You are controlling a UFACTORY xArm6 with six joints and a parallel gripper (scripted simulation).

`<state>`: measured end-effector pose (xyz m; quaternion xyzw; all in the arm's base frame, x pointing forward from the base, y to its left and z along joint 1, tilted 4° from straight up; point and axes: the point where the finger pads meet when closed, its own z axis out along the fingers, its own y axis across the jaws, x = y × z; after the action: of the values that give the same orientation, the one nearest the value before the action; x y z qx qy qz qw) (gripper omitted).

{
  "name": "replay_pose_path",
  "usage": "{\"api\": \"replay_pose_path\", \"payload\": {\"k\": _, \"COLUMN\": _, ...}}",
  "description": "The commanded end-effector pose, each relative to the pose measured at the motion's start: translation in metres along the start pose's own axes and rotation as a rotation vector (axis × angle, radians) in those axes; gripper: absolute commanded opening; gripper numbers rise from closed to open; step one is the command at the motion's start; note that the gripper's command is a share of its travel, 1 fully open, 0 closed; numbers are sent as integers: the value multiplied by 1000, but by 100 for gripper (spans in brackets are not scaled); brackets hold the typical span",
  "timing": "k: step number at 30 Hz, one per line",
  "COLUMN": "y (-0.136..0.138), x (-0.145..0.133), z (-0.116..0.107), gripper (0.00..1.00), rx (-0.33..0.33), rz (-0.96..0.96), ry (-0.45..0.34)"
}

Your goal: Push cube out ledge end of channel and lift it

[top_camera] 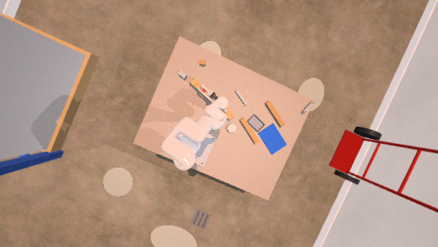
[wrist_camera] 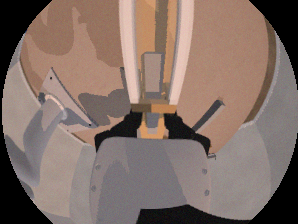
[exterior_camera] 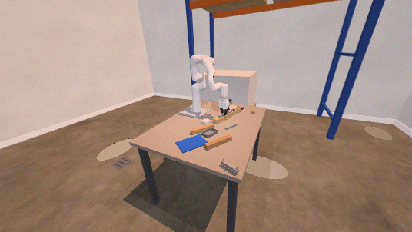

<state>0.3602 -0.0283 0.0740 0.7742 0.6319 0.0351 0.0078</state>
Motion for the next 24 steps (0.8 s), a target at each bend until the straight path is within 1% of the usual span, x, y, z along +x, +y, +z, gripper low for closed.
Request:
{"api": "replay_pose_path", "payload": {"k": 1, "y": 1, "x": 0, "z": -1, "gripper": 38, "rx": -4, "rz": 0, "ry": 0}}
{"api": "replay_pose_path", "payload": {"k": 16, "y": 1, "x": 0, "z": -4, "gripper": 38, "rx": -4, "rz": 0, "ry": 0}}
{"api": "replay_pose_path", "payload": {"k": 18, "y": 1, "x": 0, "z": -15, "gripper": 38, "rx": -4, "rz": 0, "ry": 0}}
{"api": "replay_pose_path", "payload": {"k": 22, "y": 1, "x": 0, "z": -56, "gripper": 38, "rx": -4, "rz": 0, "ry": 0}}
{"api": "replay_pose_path", "payload": {"k": 24, "y": 1, "x": 0, "z": -68, "gripper": 38, "rx": -4, "rz": 0, "ry": 0}}
